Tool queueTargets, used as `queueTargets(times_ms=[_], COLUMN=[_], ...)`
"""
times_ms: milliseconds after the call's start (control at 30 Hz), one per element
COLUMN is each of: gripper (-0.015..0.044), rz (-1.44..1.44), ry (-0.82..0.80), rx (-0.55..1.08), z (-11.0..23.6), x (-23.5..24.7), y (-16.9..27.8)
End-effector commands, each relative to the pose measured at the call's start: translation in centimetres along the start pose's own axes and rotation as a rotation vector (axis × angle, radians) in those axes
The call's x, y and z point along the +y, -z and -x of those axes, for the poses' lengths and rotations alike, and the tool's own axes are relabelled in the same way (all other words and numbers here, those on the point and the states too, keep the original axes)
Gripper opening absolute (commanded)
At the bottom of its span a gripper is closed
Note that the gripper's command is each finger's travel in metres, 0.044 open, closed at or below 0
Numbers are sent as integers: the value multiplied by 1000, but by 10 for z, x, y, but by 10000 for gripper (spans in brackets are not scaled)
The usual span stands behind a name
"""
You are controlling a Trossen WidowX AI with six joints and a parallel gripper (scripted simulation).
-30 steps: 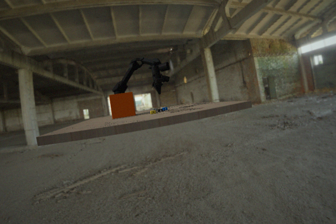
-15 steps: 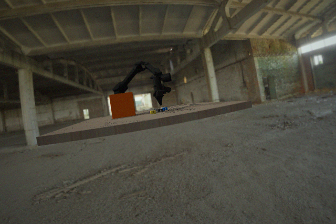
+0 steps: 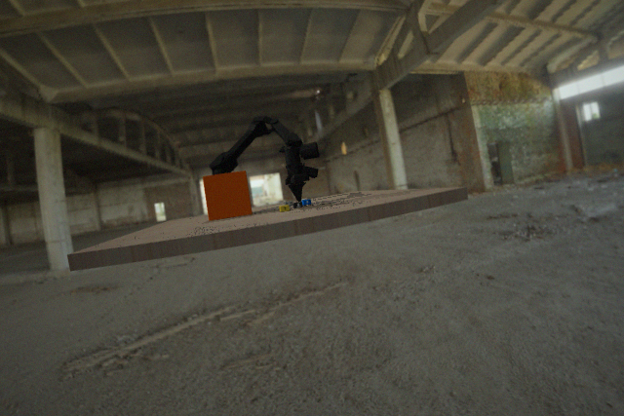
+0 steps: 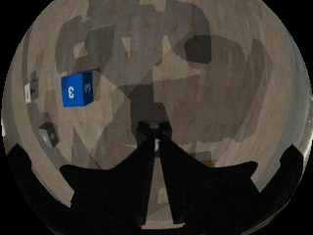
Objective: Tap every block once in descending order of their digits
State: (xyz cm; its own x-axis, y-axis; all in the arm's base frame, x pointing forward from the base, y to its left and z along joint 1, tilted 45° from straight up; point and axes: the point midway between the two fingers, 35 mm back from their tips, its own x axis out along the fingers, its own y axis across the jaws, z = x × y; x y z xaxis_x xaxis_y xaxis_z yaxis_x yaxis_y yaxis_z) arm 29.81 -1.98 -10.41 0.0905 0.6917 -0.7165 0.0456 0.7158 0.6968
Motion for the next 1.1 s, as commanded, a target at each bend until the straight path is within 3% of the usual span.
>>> queueTargets(times_ms=[0,200,333,533,700,900,1067], gripper=[20,20,20,20,20,20,20], rz=[-9,-9,-9,-9,-9,-9,-13], ry=[-8,-8,-5,-5,-2,-2,10], rx=[8,8,8,8,9,9,7], z=[-7,-7,21,27,102,105,108], x=[0,0,0,-1,-2,-2,57], y=[3,3,3,2,2,2,-8])
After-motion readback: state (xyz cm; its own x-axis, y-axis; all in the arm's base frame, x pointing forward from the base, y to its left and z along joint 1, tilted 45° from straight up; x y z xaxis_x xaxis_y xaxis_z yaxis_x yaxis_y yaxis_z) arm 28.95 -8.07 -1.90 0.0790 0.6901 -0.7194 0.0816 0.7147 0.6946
